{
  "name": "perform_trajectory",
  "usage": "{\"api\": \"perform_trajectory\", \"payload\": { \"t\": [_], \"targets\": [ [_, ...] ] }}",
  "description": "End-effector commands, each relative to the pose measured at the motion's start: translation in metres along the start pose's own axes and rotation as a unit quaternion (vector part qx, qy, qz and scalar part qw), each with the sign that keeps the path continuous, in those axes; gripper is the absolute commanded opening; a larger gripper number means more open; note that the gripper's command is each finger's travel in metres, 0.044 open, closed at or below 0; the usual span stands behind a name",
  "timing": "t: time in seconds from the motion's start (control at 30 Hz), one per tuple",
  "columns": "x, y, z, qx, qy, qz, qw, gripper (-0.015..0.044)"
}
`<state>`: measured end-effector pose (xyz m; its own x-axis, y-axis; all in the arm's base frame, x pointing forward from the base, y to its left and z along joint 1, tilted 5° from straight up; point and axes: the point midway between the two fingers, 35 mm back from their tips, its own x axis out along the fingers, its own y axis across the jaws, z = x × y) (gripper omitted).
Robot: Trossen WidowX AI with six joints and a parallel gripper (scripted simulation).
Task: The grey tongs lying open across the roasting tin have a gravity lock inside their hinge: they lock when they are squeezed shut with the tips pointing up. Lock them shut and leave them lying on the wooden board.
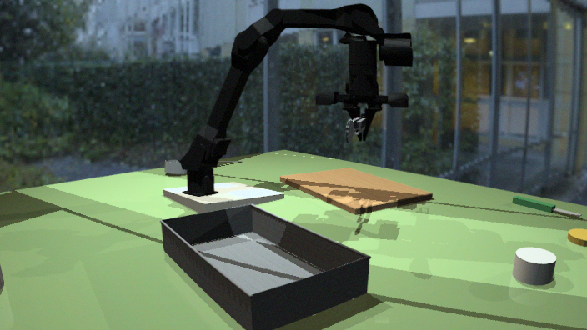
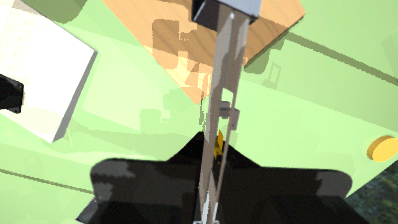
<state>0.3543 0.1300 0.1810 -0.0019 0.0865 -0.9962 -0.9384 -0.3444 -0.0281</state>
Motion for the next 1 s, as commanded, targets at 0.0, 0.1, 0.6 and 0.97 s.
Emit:
{"api": "perform_trajectory", "payload": {
  "t": [0.0,0.1,0.6,0.97],
  "targets": [
    [-0.001,0.000,0.025,-0.033,0.000,-0.002,0.999,-0.0150],
    [-0.002,0.001,0.045,-0.056,-0.002,-0.006,0.998,-0.0150],
    [-0.003,0.023,0.138,-0.181,-0.007,-0.003,0.984,-0.0150],
    [-0.005,0.051,0.197,-0.269,-0.012,-0.001,0.963,-0.0150]
  ]
}}
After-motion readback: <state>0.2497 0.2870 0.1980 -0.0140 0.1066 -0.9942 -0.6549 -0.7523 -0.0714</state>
